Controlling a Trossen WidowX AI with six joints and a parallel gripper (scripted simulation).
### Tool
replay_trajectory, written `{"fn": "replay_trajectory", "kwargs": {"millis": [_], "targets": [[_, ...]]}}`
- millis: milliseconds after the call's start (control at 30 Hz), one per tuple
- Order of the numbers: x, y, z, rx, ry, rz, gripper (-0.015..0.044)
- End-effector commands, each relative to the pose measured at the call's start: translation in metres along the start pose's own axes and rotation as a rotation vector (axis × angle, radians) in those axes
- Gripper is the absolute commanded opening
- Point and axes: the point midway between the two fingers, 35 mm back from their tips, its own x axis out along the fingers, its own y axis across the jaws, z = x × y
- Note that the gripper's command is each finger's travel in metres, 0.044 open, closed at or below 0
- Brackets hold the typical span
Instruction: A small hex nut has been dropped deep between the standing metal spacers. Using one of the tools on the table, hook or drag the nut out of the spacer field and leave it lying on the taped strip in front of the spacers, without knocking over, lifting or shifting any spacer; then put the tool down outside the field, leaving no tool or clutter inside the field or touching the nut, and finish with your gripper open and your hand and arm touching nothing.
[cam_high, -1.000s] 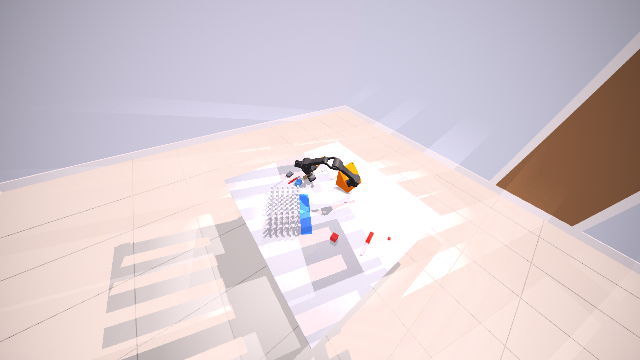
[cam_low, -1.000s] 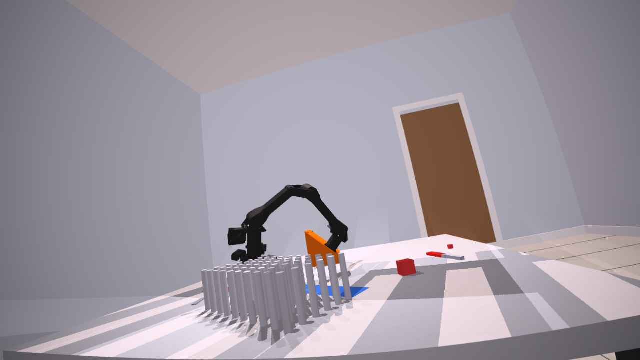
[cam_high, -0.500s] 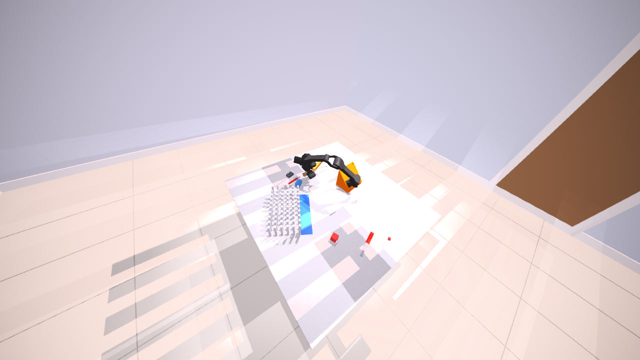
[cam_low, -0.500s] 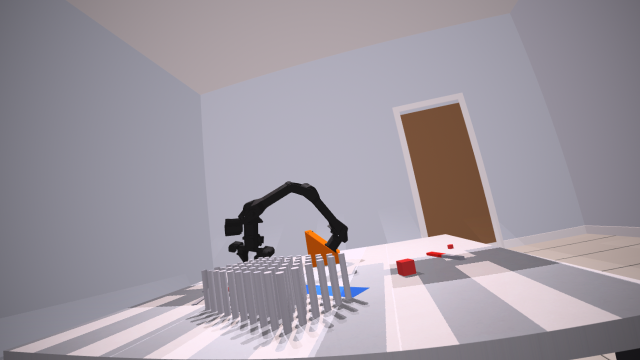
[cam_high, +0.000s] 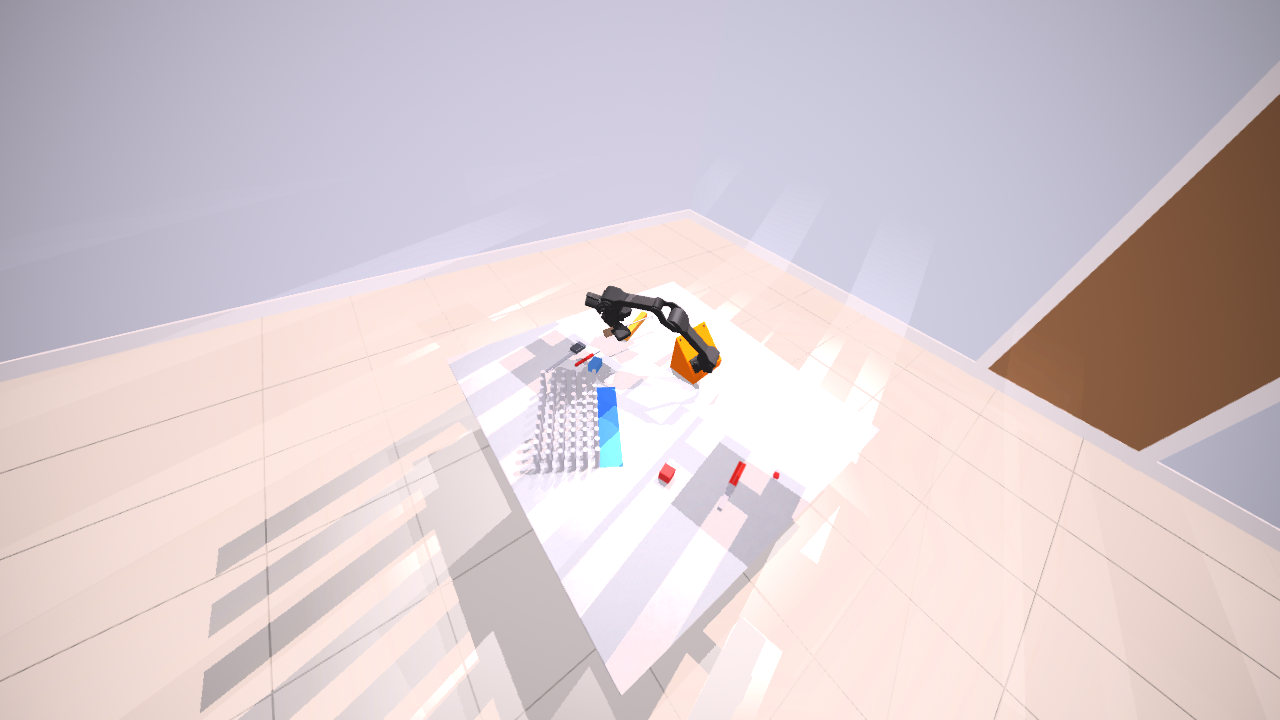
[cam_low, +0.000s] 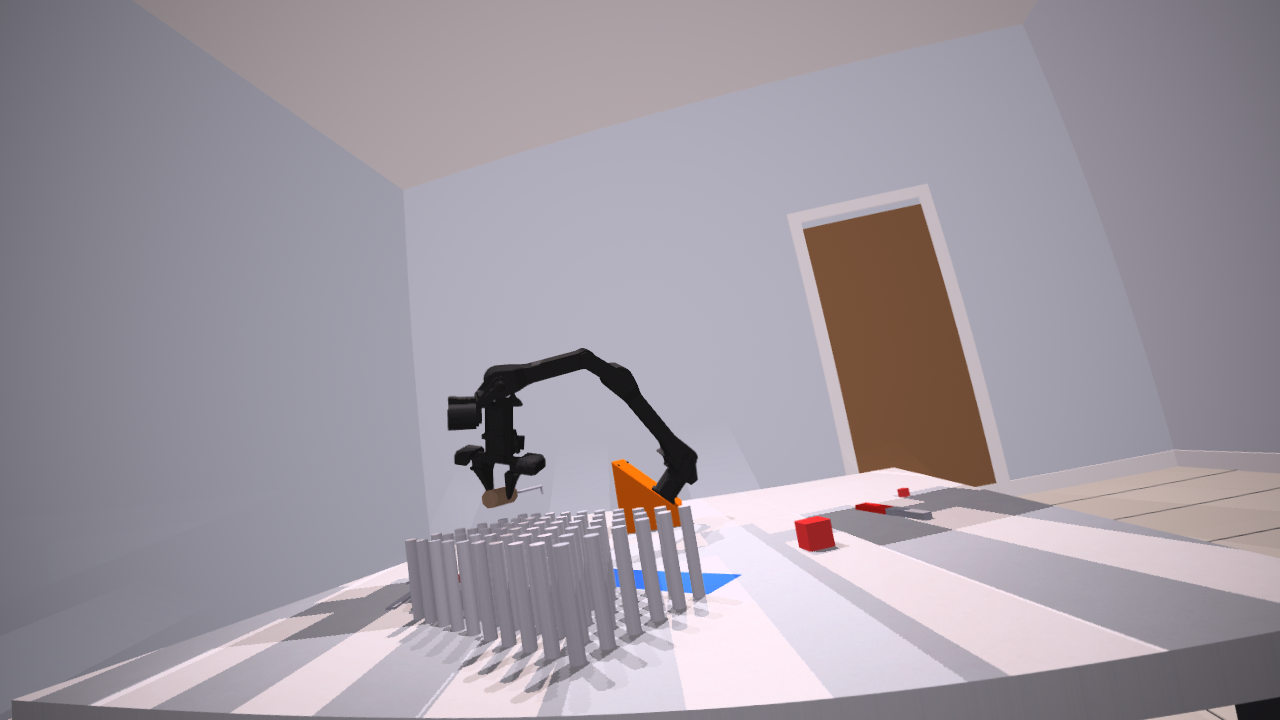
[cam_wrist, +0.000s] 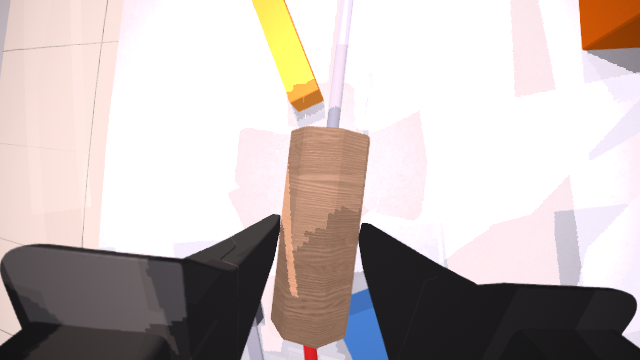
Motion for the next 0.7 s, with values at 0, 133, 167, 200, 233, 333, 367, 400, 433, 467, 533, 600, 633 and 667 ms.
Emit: {"fn": "replay_trajectory", "kwargs": {"millis": [0,133,167,200,233,333,367,400,433,467,533,600,633,667], "targets": [[-0.026,0.006,0.010,-0.002,0.000,0.014,0.0000],[-0.044,0.008,0.020,-0.001,-0.001,0.014,0.0000],[-0.047,0.008,0.021,-0.001,-0.002,0.014,0.0000],[-0.048,0.008,0.021,-0.001,-0.002,0.014,0.0000],[-0.048,0.008,0.021,-0.001,-0.002,0.014,0.0000],[-0.048,0.008,0.021,-0.006,0.000,0.013,0.0000],[-0.050,0.006,0.020,-0.021,0.005,0.013,0.0000],[-0.052,0.003,0.019,-0.046,0.013,0.012,0.0000],[-0.055,-0.001,0.018,-0.077,0.023,0.011,0.0000],[-0.058,-0.004,0.016,-0.108,0.032,0.010,0.0000],[-0.063,-0.012,0.013,-0.169,0.052,0.009,0.0000],[-0.069,-0.019,0.011,-0.231,0.072,0.009,0.0000],[-0.072,-0.023,0.009,-0.262,0.082,0.009,0.0000],[-0.074,-0.027,0.008,-0.293,0.092,0.010,0.0000]]}}
